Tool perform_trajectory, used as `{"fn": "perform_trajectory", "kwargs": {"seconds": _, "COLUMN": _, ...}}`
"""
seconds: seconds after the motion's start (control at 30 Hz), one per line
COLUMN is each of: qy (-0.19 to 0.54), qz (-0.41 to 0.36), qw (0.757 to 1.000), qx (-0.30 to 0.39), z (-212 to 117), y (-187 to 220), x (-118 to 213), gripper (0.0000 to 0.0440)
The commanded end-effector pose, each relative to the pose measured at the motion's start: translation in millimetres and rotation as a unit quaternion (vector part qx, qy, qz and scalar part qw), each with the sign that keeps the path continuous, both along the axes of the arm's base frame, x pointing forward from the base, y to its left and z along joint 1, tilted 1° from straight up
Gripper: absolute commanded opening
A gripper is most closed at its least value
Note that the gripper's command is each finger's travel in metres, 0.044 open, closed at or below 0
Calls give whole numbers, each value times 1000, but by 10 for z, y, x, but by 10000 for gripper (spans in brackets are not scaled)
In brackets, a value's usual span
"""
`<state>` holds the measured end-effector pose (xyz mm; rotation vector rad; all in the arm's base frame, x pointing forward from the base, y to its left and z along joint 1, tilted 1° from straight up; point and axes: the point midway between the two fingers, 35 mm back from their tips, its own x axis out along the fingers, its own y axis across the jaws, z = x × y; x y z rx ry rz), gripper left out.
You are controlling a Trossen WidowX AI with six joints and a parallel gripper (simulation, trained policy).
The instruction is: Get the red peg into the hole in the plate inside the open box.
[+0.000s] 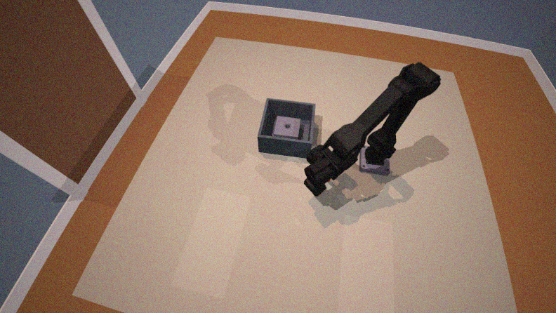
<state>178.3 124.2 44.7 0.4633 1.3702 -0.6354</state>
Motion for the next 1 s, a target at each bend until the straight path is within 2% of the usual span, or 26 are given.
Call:
{"fn": "perform_trajectory", "kwargs": {"seconds": 0.0, "qy": 8, "qz": 2, "qw": 1000, "qx": -4, "z": -107, "y": -26, "x": -22, "gripper": 319}}
{"fn": "perform_trajectory", "kwargs": {"seconds": 0.33, "qy": 32, "qz": -11, "qw": 999, "qx": -19, "z": -217, "y": -83, "x": -48, "gripper": 59}}
{"fn": "perform_trajectory", "kwargs": {"seconds": 0.43, "qy": 38, "qz": -12, "qw": 999, "qx": -25, "z": -227, "y": -90, "x": -45, "gripper": 1}}
{"fn": "perform_trajectory", "kwargs": {"seconds": 0.97, "qy": -41, "qz": -14, "qw": 998, "qx": -50, "z": 565, "y": -287, "x": 299, "gripper": 0}}
